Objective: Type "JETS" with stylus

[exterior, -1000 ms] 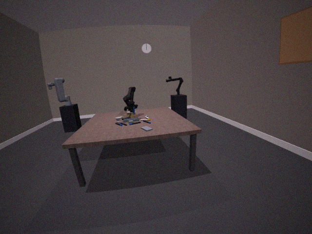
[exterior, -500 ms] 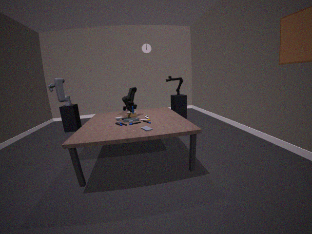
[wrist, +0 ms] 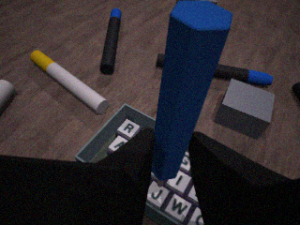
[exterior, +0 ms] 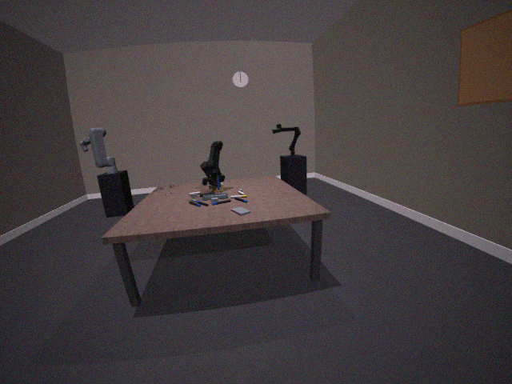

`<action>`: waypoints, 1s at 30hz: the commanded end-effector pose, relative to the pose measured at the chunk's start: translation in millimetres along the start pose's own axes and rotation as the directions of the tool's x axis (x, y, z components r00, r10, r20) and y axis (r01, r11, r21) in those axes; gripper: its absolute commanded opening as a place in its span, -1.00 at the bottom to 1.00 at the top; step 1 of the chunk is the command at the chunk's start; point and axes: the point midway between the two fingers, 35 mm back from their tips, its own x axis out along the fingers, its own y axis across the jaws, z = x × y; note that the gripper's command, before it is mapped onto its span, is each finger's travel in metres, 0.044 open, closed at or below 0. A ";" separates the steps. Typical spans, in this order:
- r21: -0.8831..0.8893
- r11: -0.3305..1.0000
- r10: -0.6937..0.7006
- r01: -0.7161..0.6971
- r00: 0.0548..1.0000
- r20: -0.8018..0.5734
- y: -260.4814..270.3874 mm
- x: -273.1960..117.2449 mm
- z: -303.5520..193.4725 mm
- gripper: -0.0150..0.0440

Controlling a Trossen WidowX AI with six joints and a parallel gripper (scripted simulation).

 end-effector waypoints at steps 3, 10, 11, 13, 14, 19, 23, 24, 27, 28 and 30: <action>-0.001 1.000 0.004 -0.004 1.000 0.001 0.7 2.9 -4.3 -0.22; -0.001 1.000 0.004 -0.004 1.000 0.001 0.7 3.7 -5.4 -0.22; -0.001 1.000 0.004 -0.004 1.000 0.001 0.7 3.8 -5.7 -0.22; -0.001 1.000 0.004 -0.004 1.000 0.001 0.7 4.5 -6.9 -0.22; -0.001 1.000 0.004 -0.004 1.000 0.001 0.7 5.0 -7.8 -0.22; -0.001 1.000 0.004 -0.004 1.000 0.001 0.7 6.6 -10.5 -0.22; -0.001 1.000 0.004 -0.004 1.000 0.001 0.8 7.2 -11.6 -0.22; -0.001 1.000 0.004 -0.004 1.000 0.001 0.8 7.3 -11.8 -0.22; -0.001 1.000 0.004 -0.004 1.000 0.001 0.8 8.1 -13.3 -0.22; -0.001 1.000 0.004 -0.004 1.000 0.001 0.8 8.5 -13.8 -0.22; -0.001 1.000 0.004 -0.004 1.000 0.001 0.8 8.9 -14.6 -0.22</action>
